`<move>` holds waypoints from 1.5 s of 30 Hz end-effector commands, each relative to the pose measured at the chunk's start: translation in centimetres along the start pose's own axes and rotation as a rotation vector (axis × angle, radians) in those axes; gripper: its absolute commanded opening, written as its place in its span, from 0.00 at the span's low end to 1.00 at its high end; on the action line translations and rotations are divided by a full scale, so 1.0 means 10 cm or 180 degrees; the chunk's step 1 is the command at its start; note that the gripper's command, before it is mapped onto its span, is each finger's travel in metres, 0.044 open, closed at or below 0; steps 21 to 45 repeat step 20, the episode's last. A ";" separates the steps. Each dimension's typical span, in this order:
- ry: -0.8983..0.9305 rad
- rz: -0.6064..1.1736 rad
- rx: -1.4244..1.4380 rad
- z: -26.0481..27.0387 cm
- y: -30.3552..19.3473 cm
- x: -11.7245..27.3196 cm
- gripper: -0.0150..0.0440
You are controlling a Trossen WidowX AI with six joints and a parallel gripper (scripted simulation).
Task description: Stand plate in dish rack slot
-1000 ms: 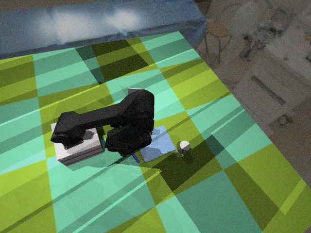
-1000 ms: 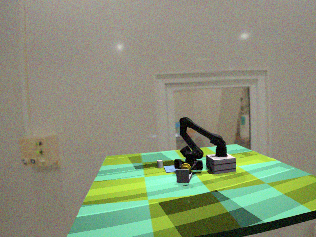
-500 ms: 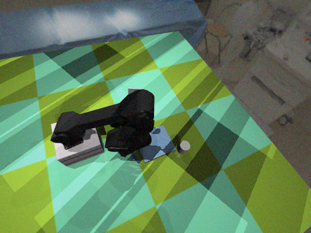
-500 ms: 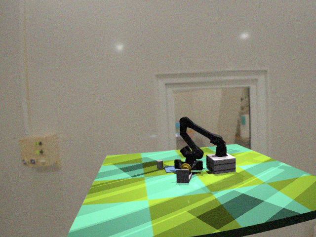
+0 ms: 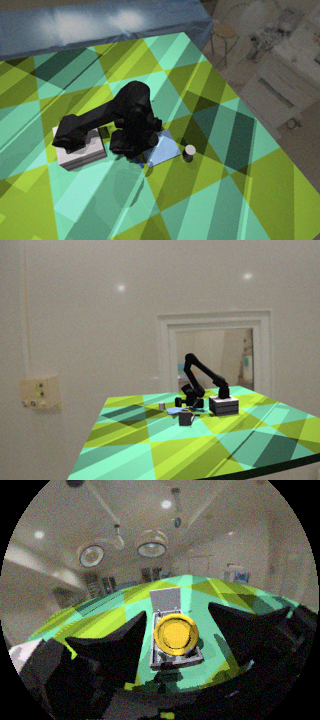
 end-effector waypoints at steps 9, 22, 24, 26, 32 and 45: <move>0.0095 -0.0093 -0.0032 -0.21 0.78 0.02 0.93; -0.0157 0.0121 -0.0361 -0.47 0.79 -0.03 0.93; -0.0157 0.0121 -0.0361 -0.47 0.79 -0.03 0.93; -0.0157 0.0121 -0.0361 -0.47 0.79 -0.03 0.93; -0.0157 0.0121 -0.0361 -0.47 0.79 -0.03 0.93; -0.0157 0.0121 -0.0361 -0.47 0.79 -0.03 0.93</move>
Point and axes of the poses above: the point midway between the two fingers, 35 mm back from their tips, its own x axis back along the fingers, its own z axis across the jaws, y = z × x, the point moved 8 cm from there along x, back along the fingers, and after that the axes turned 9 degrees about x, right-handed, at the moved point
